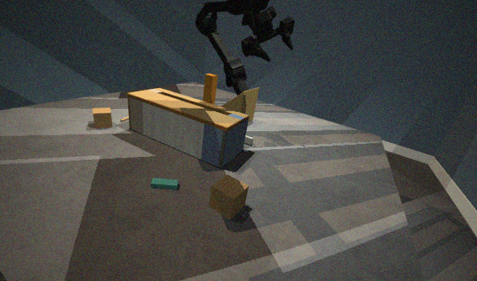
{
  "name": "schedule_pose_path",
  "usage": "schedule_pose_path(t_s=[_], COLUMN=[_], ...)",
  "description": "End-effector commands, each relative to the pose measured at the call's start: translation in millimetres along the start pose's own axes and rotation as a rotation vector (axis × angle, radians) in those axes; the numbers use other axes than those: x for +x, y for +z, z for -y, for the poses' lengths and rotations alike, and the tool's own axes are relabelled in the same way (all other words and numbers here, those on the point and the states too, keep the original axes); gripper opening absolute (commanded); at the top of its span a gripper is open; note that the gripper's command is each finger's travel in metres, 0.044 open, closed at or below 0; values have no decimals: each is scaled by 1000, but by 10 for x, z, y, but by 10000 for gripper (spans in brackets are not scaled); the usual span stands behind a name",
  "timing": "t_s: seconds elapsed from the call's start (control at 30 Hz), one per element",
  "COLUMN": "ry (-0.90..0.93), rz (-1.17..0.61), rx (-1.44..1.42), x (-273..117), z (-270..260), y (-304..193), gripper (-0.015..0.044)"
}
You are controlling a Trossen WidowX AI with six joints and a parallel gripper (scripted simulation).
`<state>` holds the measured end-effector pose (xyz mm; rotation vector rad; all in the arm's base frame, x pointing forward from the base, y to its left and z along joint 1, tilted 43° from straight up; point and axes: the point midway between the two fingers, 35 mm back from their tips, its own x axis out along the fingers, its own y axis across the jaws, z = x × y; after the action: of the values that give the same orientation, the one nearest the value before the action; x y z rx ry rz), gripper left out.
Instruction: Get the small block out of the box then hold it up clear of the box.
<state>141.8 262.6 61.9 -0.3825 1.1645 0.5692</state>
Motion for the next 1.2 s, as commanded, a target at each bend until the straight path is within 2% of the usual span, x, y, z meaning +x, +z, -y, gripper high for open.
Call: schedule_pose_path(t_s=[0.0, 0.17, 0.3, 0.5, 0.7, 1.17], ry=[-187, -396, -566, -794, -1152, -1165], rz=[33, 100, 159, 191, 230, 233], rx=[380, 767, 1089, 1459, 1829, 1841], x=[-59, -242, -429, -586, -762, -749], z=[651, 1459, 2113, 2713, 3187, 3189], y=[360, 604, 618, 362, -131, -140], gripper=[400, 400, 400, 400, 400, 400])
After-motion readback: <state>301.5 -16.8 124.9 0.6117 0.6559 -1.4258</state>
